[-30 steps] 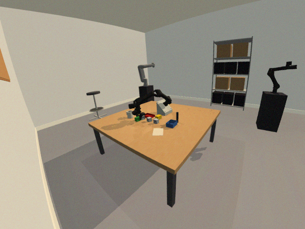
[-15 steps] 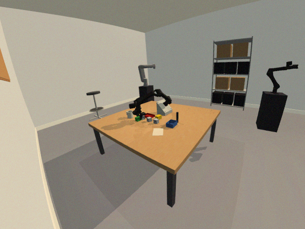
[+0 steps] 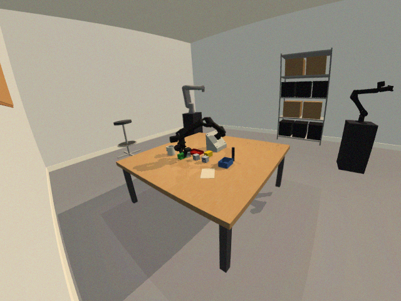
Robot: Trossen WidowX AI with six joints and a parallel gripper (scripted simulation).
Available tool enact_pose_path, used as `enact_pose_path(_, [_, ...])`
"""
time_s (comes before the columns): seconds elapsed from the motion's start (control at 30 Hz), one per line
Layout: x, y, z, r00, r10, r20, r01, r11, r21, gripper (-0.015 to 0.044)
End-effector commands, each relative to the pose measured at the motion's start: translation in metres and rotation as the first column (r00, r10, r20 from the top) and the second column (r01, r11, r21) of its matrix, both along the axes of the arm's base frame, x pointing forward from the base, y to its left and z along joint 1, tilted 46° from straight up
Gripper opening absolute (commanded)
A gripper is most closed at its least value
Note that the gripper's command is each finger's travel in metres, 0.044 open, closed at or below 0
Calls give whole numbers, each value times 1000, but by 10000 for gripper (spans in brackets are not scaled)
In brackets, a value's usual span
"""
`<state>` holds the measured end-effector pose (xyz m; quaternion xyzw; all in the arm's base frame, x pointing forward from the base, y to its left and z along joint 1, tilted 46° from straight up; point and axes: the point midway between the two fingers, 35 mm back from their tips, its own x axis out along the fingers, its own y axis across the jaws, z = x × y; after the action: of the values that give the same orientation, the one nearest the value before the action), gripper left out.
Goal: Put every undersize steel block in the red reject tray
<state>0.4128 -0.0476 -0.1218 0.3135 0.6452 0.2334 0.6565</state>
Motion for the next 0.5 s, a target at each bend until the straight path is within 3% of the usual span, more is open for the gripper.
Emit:
enact_pose_path(0.0, [3, 0, 0, 1000, 0, 0, 0, 1000, -1, 0])
enact_pose_path(0.47, [13, -1, -1, 1000, 1, 1, -1, 1000, -4, 0])
